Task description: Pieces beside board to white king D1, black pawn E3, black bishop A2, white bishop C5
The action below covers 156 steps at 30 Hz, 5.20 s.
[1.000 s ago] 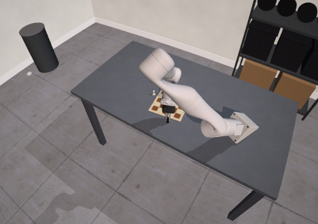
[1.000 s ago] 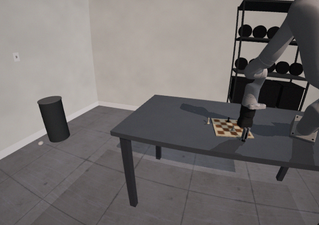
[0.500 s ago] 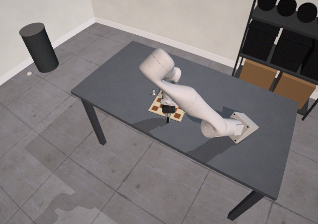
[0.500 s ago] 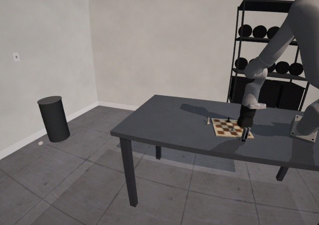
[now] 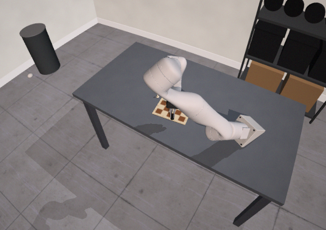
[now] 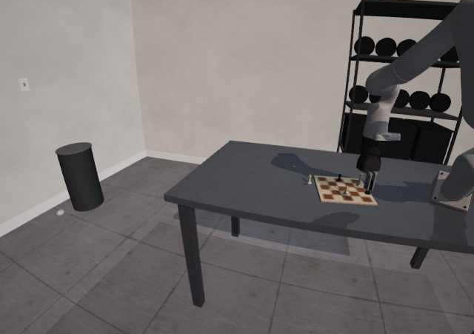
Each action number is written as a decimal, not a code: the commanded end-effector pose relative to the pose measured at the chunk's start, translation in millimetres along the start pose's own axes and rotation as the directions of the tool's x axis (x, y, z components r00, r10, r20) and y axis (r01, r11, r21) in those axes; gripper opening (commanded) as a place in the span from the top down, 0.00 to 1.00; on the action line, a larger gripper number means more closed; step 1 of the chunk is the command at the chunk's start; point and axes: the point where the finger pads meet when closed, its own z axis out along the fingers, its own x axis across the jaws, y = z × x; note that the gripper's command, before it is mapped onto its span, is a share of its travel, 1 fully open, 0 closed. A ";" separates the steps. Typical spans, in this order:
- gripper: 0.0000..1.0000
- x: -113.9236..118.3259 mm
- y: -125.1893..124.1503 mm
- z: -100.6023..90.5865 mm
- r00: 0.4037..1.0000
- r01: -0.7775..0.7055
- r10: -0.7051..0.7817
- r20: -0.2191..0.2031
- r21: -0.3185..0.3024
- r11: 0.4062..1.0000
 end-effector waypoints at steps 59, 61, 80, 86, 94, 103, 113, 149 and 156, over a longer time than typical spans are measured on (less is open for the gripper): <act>1.00 -4.2 23.1 -31.3 0.988 0.156 -0.156 0.002 -0.021 0.988; 1.00 -6.4 31.1 -32.4 0.975 0.223 -0.223 0.004 -0.021 0.975; 1.00 -15.3 63.8 -36.4 0.879 0.476 -0.476 0.004 -0.019 0.879; 1.00 -15.3 63.8 -36.4 0.879 0.476 -0.476 0.004 -0.019 0.879; 1.00 -15.4 63.9 -32.6 0.879 0.476 -0.476 0.004 -0.019 0.879; 1.00 -15.7 64.7 -8.9 0.879 0.476 -0.476 0.005 -0.020 0.879; 1.00 -16.5 66.1 38.0 0.880 0.476 -0.476 0.005 -0.020 0.879; 1.00 -16.9 66.8 59.4 0.880 0.476 -0.476 0.006 -0.020 0.879; 1.00 -16.9 66.8 59.4 0.880 0.476 -0.476 0.006 -0.020 0.879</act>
